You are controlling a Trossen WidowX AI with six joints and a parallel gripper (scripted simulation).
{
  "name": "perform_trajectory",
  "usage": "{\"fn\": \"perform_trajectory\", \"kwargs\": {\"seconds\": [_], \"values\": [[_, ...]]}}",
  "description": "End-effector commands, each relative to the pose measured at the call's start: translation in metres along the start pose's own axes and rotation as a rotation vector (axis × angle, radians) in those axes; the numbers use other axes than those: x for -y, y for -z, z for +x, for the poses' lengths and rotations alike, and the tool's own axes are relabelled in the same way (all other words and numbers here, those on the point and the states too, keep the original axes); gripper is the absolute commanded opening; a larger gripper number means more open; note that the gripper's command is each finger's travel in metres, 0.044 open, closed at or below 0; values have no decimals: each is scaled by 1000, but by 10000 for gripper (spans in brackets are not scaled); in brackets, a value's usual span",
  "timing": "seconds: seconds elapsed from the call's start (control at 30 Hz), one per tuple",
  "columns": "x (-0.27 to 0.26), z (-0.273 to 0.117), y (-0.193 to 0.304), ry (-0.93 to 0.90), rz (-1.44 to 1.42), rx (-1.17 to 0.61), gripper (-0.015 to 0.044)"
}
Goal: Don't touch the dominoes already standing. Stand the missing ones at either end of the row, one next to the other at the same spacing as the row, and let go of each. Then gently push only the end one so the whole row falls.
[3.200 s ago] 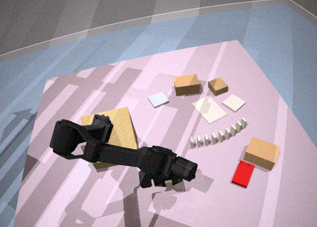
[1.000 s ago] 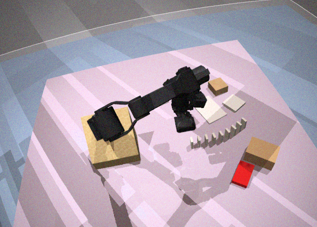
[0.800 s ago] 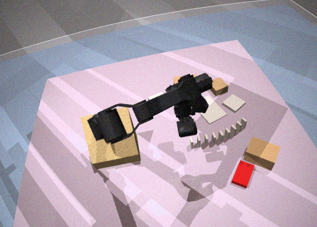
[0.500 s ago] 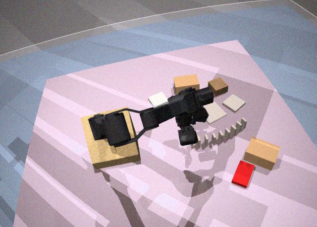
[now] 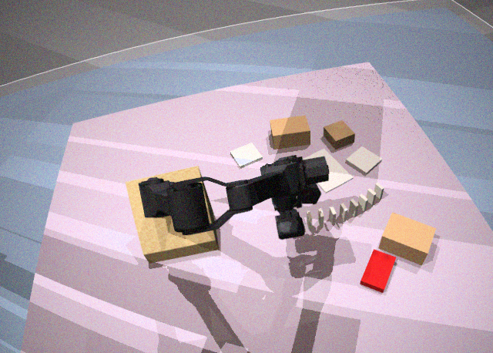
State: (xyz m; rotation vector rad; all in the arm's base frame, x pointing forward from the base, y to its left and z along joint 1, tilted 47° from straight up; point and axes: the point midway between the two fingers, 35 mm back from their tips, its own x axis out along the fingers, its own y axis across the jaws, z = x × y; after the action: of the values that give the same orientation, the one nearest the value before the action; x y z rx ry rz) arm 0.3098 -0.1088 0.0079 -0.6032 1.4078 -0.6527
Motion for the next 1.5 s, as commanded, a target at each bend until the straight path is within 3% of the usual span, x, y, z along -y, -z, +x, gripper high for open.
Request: {"fn": "perform_trajectory", "kwargs": {"seconds": [0.0, 0.1, 0.53, 0.67, 0.93, 1.1, 1.2, 1.47], "values": [[0, 2, 3, 5, -11, -6, 107], [0, 2, 3, 5, -11, -6, 107], [0, 2, 3, 5, -11, -6, 440], [-2, -7, 0, 0, -10, -5, 440], [-2, -126, 0, -6, -4, -5, 440], [-2, -129, 0, -5, -3, -4, 440], [-2, -123, 3, -6, -132, -4, 361], [-2, -95, 17, -6, -837, -4, 151]]}}
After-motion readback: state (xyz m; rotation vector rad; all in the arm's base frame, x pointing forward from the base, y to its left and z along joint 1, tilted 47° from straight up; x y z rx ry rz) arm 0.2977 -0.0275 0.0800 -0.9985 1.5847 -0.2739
